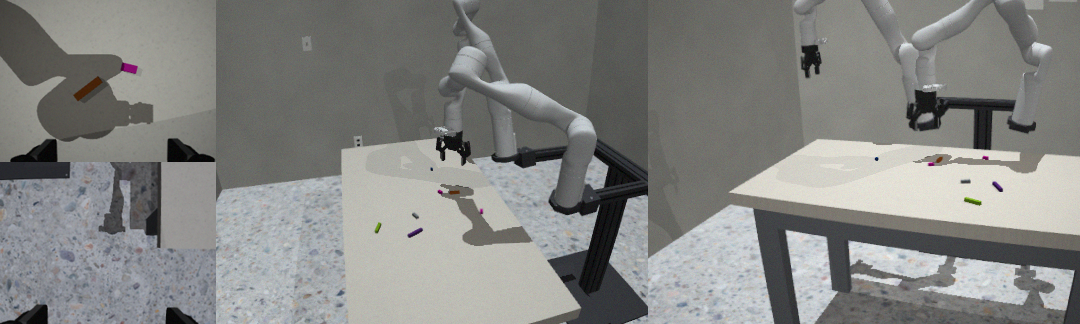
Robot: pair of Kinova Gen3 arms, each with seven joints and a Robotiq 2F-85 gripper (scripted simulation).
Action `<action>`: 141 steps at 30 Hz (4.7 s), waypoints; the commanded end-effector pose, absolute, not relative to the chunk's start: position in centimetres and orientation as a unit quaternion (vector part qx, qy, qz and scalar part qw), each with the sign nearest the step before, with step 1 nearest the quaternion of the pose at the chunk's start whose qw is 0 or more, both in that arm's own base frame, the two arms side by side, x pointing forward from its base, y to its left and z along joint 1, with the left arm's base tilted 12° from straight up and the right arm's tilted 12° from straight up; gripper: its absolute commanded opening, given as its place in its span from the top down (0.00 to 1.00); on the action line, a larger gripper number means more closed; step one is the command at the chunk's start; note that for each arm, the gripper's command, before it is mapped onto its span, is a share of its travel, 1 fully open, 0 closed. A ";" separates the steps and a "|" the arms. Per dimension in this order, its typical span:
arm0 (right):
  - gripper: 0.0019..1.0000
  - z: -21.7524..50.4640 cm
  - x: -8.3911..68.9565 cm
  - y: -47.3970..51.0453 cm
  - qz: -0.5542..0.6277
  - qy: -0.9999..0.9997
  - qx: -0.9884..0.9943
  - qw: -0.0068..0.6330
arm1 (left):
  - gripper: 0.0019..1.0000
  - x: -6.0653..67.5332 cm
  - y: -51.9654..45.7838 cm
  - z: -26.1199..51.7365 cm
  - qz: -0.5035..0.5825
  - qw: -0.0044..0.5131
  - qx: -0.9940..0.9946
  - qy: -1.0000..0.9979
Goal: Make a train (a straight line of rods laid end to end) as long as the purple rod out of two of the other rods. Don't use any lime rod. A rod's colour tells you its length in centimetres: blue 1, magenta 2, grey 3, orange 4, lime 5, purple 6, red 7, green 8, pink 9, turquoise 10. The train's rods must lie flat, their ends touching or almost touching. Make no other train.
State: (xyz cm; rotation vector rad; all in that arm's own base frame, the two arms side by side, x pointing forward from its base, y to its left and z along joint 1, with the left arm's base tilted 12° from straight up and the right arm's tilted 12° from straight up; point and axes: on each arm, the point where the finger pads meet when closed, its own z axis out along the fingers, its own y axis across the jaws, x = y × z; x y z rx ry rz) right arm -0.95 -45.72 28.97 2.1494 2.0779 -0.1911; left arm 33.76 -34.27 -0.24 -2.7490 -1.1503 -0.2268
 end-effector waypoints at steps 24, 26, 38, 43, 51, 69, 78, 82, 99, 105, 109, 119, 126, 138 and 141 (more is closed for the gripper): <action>0.00 29.1 -1.3 -45.8 -0.068 0.693 0.714 0.073 | 0.00 36.2 -32.4 1.4 -0.066 0.081 -0.948 -0.302; 0.00 29.1 -1.3 -45.8 -0.068 0.693 0.714 0.073 | 0.00 36.6 -31.9 1.8 -0.064 0.083 -0.952 -0.286; 0.00 29.1 -1.3 -45.8 -0.068 0.693 0.714 0.073 | 0.00 39.0 -29.5 3.9 -0.051 0.086 -0.977 -0.188; 0.00 29.1 -1.3 -45.8 -0.068 0.693 0.714 0.073 | 0.00 40.5 -27.8 5.2 -0.046 0.087 -0.987 -0.128; 0.00 29.1 -1.3 -45.8 -0.068 0.693 0.714 0.073 | 0.00 42.5 -25.4 6.8 -0.043 0.090 -0.994 -0.049; 0.00 29.1 -1.3 -45.8 -0.068 0.693 0.714 0.073 | 0.00 46.2 -18.2 11.1 -0.023 0.098 -0.982 0.158; 0.00 29.1 -1.3 -45.8 -0.068 0.693 0.714 0.073 | 0.00 47.5 -14.4 13.2 -0.014 0.102 -0.962 0.254; 0.00 29.1 -1.3 -45.8 -0.068 0.693 0.714 0.073 | 0.00 47.7 -13.7 13.6 -0.013 0.103 -0.957 0.272; 0.00 29.1 -1.3 -45.8 -0.068 0.693 0.714 0.073 | 0.00 48.5 -9.8 15.7 -0.004 0.108 -0.927 0.359; 0.00 29.1 -1.3 -45.8 -0.068 0.693 0.714 0.073 | 0.00 48.6 -9.2 16.1 -0.002 0.109 -0.922 0.371; 0.00 29.1 -1.3 -45.8 -0.068 0.693 0.714 0.073 | 0.00 48.6 -9.0 16.2 -0.002 0.109 -0.921 0.374; 0.00 29.1 -1.3 -45.8 -0.068 0.693 0.714 0.073 | 0.00 48.6 -8.9 16.2 -0.002 0.109 -0.920 0.376; 0.00 29.1 -1.3 -45.8 -0.068 0.693 0.714 0.073 | 0.00 48.6 -8.9 16.2 -0.002 0.109 -0.920 0.376; 0.00 29.1 -1.3 -45.8 -0.068 0.693 0.714 0.073 | 0.00 48.6 -8.9 16.2 -0.002 0.109 -0.920 0.376; 0.00 29.1 -1.3 -45.8 -0.068 0.693 0.714 0.073 | 0.00 48.6 -8.9 16.2 -0.002 0.109 -0.920 0.376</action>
